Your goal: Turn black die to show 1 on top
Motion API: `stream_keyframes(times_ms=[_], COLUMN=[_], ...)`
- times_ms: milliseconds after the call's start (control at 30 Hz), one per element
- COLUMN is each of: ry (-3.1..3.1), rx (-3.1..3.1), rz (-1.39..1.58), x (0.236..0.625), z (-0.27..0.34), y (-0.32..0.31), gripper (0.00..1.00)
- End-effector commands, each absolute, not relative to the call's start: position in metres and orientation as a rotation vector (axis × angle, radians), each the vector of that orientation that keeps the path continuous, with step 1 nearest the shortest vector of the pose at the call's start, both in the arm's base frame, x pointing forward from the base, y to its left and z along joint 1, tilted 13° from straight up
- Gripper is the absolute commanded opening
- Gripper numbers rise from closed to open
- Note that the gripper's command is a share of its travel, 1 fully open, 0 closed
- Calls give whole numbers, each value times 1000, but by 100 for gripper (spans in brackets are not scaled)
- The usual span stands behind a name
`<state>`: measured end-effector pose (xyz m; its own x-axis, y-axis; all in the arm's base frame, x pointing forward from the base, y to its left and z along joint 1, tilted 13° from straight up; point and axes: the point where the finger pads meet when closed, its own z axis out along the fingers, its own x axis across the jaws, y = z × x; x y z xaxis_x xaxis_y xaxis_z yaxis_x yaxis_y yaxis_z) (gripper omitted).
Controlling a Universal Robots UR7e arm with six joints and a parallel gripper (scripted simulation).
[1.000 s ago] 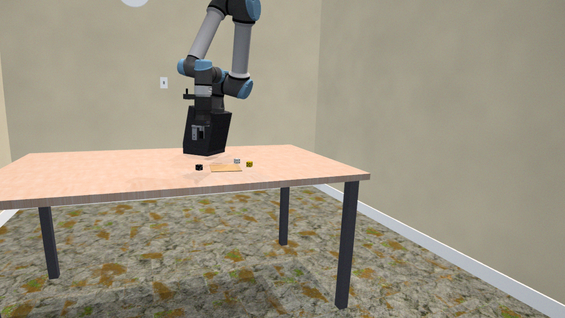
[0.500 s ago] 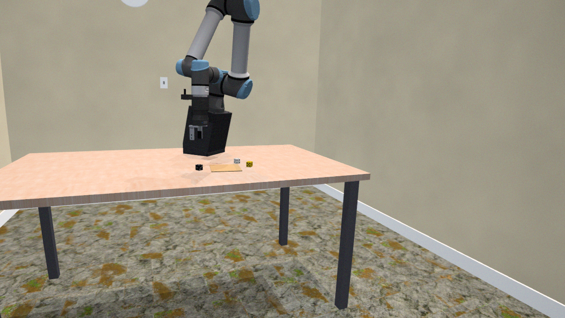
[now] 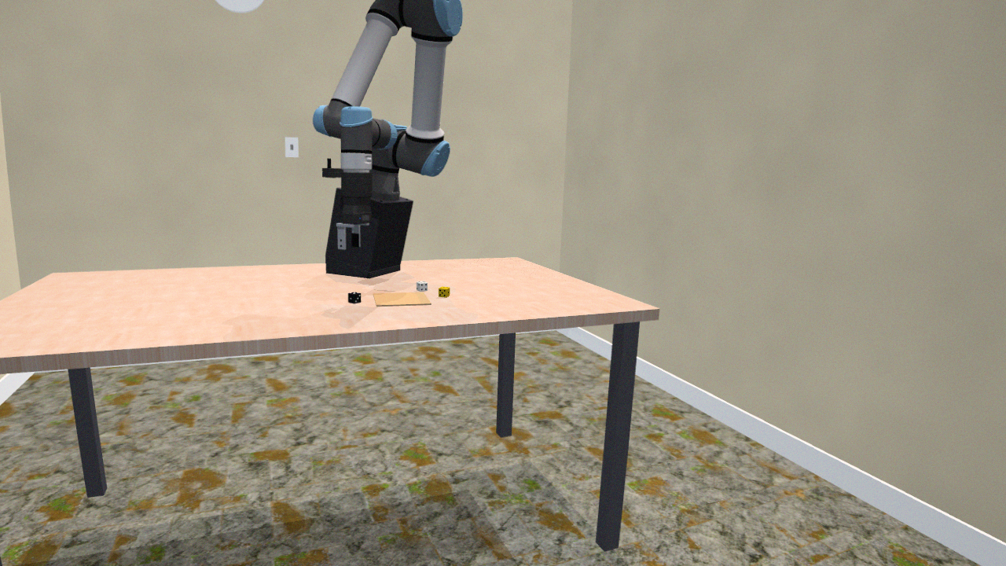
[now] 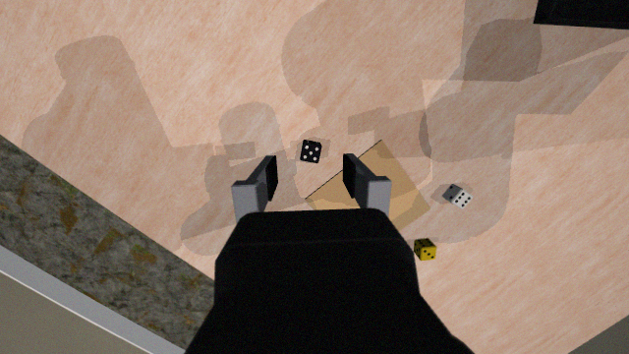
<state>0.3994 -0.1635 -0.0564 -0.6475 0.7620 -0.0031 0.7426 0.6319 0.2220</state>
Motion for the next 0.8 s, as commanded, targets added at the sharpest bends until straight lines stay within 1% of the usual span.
stream_keyframes(times_ms=[0, 433, 767], ry=[2749, 2749, 2749], rx=[1271, 1271, 1271], rz=[306, 306, 306], x=[400, 406, 413], z=[-59, -89, -130], y=[-163, -159, -153], gripper=[100, 100, 100])
